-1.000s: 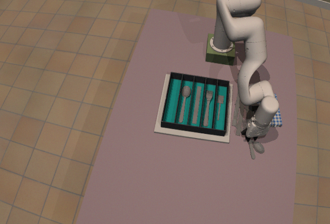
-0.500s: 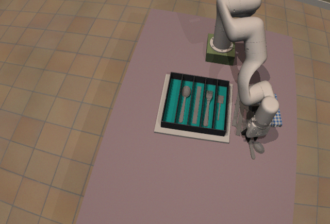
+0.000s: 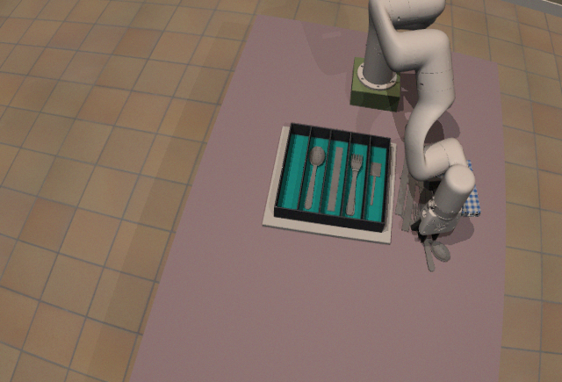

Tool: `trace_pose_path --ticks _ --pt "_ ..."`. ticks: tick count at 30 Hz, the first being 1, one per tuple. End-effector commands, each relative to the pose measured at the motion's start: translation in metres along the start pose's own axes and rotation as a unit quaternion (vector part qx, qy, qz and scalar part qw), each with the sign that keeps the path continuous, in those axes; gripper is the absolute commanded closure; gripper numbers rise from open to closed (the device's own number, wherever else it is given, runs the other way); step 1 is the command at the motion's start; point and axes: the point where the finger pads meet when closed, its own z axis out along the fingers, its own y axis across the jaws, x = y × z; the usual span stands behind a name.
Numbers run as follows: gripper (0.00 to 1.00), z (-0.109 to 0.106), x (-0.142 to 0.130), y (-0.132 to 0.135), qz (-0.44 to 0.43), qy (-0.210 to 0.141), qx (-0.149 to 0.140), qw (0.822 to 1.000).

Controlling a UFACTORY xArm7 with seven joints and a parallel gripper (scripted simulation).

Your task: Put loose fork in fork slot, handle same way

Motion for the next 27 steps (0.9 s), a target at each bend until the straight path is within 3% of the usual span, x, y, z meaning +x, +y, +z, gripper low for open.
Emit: trace_pose_path --ticks 1,27 --pt "0.7 0.001 -0.002 0.0 0.0 -0.002 0.0 1.0" --pt "0.7 0.025 -0.002 0.0 0.0 -0.002 0.0 1.0"
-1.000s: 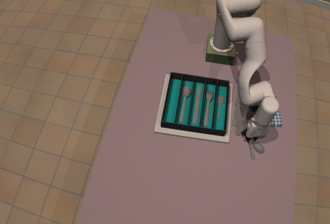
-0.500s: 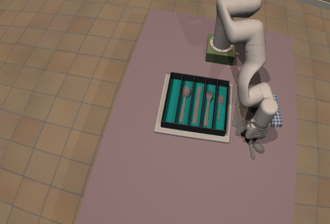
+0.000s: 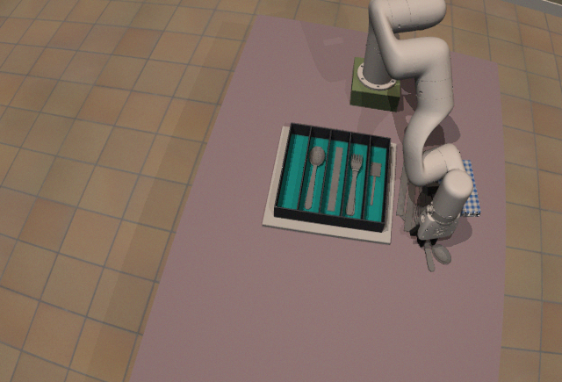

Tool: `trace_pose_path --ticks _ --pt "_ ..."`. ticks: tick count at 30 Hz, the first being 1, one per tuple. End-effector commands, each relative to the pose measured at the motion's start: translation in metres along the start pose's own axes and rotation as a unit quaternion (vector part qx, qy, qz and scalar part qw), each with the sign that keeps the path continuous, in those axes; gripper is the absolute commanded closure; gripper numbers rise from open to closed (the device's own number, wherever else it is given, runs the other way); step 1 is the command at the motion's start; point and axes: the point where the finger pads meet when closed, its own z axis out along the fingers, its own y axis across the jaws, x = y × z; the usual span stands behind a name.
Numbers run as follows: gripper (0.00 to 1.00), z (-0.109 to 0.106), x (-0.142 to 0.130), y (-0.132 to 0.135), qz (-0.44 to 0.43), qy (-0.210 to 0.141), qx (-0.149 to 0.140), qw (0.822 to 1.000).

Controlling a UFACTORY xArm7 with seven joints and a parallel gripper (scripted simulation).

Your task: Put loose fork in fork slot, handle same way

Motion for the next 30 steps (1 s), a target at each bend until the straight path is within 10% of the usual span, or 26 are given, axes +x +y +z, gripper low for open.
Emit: trace_pose_path --ticks 1,28,29,30 --pt "0.7 0.0075 0.0046 -0.0001 0.0 0.006 0.0 1.0" --pt "0.7 0.0099 0.0046 -0.0001 0.0 0.006 0.0 1.0" --pt "0.95 0.0099 0.0046 -0.0001 0.0 0.006 0.0 1.0" --pt "0.95 0.0099 0.0046 -0.0001 0.0 0.006 0.0 1.0"
